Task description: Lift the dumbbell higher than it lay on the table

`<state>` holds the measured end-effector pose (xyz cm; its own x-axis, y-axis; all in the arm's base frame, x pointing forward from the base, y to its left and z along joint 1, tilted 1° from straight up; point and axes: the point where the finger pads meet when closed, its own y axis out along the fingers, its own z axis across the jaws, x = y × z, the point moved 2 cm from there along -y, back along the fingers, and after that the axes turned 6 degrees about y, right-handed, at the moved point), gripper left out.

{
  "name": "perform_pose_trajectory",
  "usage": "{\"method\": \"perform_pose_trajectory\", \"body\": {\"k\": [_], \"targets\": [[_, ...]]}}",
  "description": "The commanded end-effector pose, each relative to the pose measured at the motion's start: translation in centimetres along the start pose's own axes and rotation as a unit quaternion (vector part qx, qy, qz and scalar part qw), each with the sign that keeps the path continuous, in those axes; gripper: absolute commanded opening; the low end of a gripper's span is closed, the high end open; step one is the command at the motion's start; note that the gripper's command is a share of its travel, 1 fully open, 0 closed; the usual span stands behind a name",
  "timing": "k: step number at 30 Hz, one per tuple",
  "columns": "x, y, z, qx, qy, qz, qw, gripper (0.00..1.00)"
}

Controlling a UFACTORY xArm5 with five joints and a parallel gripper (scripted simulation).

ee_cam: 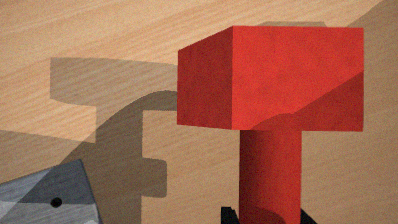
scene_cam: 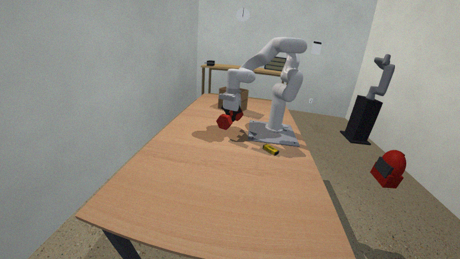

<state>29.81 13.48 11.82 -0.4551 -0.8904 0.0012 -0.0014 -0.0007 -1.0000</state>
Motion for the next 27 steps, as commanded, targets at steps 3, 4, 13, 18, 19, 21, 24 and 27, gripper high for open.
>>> {"method": "perform_pose_trajectory", "body": {"k": [3,4,13,18,19,21,24,27], "targets": [[0.0,-2.0,0.0,0.001,0.000,0.001,1.000,0.00],[0.0,-2.0,0.0,0.001,0.000,0.001,1.000,0.00],[-0.1,-4.5,0.0,0.001,0.000,0.001,1.000,0.00],[-0.1,-5.5,0.0,0.001,0.000,0.001,1.000,0.00],[-0.1,-5.7,-0.1,0.001,0.000,0.001,1.000,0.00],[-0.1,-5.7,-0.1,0.001,0.000,0.001,1.000,0.00],[-0.1,-6.1,-0.1,0.001,0.000,0.001,1.000,0.00],[-0.1,-6.4,-0.1,0.001,0.000,0.001,1.000,0.00]]}}
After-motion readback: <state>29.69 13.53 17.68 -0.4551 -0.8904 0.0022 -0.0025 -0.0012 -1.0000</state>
